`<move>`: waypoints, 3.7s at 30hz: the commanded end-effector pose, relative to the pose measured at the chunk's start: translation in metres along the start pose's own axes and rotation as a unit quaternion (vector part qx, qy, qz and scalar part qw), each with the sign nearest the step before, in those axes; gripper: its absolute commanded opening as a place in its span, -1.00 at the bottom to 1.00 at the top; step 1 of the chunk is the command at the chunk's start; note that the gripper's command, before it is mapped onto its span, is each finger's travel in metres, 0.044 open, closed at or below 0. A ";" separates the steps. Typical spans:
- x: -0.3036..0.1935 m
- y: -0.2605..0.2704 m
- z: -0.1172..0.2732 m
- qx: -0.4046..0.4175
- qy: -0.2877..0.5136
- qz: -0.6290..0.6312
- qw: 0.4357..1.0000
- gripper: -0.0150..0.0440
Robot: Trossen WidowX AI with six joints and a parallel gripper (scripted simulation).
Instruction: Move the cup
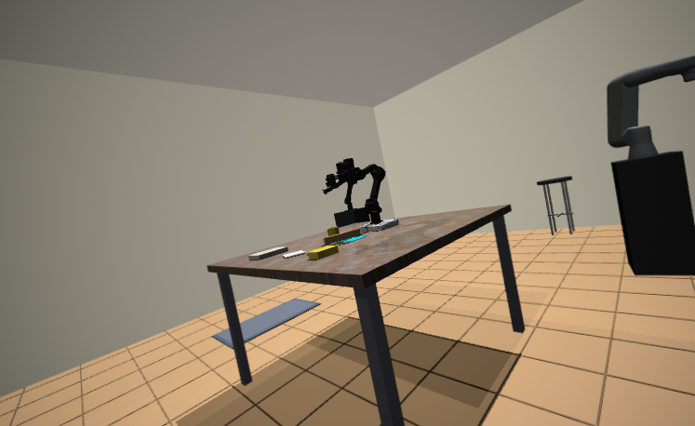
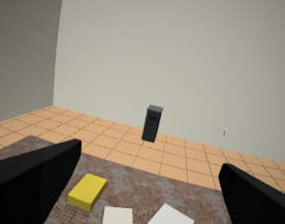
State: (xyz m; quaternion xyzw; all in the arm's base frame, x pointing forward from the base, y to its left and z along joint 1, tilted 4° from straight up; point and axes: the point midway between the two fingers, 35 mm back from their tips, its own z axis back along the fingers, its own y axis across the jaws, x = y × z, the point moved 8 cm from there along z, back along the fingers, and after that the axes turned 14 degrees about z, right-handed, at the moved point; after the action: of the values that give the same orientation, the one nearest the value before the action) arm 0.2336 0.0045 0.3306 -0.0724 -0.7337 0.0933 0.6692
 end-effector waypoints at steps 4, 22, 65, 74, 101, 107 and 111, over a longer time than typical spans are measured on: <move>-0.034 -0.013 -0.019 0.013 0.144 0.113 0.983 0.51; -0.164 -0.091 0.012 0.446 0.549 0.297 0.641 0.07; -0.212 -0.078 0.010 0.446 0.549 0.297 0.642 0.07; -0.225 -0.074 0.011 0.446 0.549 0.297 0.642 0.07; -0.224 -0.075 0.011 0.445 0.549 0.301 0.641 -0.31; -0.224 -0.075 0.011 0.445 0.549 0.301 0.641 -0.45; -0.221 -0.076 0.010 0.445 0.549 0.301 0.641 -0.49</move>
State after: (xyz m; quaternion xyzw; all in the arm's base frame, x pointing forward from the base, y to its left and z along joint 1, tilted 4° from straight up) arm 0.2453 -0.1204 0.1301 -0.0200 -0.0396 0.5476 0.8356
